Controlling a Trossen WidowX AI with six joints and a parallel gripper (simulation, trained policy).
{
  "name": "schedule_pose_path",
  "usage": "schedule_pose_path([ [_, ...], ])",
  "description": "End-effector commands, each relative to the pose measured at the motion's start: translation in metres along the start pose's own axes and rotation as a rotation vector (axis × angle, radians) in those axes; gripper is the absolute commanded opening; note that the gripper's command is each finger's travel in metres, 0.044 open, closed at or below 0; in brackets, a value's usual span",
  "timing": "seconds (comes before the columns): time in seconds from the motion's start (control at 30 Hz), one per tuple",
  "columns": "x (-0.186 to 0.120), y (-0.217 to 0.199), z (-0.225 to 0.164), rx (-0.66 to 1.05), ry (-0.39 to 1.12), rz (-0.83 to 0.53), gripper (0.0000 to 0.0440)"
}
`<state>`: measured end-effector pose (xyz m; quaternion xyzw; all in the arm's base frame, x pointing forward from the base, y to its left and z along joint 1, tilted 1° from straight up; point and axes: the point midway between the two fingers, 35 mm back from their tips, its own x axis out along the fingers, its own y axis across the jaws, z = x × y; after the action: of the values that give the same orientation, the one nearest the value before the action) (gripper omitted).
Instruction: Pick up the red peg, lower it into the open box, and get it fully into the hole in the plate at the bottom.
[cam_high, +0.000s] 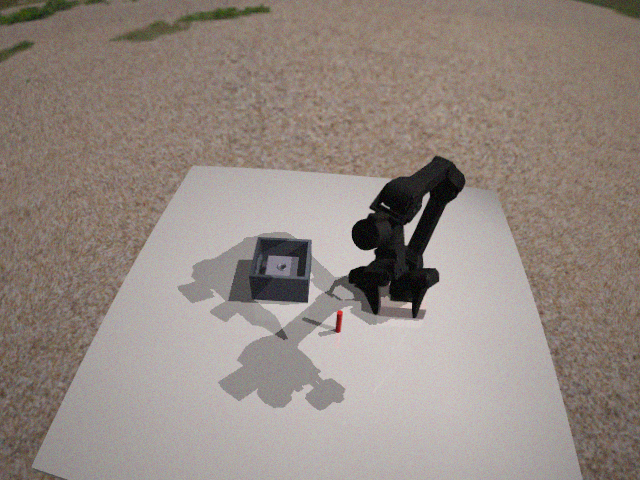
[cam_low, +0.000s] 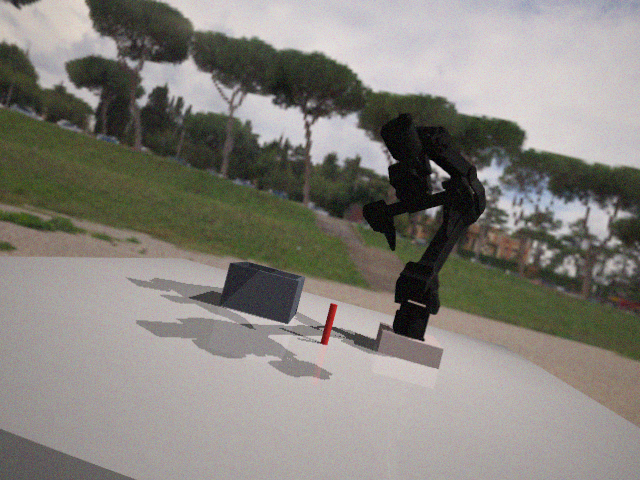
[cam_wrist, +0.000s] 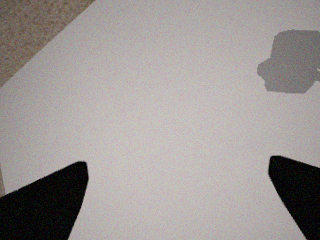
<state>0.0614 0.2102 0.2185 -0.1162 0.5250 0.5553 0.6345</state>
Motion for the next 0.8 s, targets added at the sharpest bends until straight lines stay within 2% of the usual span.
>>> schedule_pose_path([
  [0.0,-0.003,-0.014,0.002,0.125,-0.01,-0.06,0.044],
  [0.77,-0.005,-0.094,-0.016,0.866,-0.056,-0.359,0.044],
])
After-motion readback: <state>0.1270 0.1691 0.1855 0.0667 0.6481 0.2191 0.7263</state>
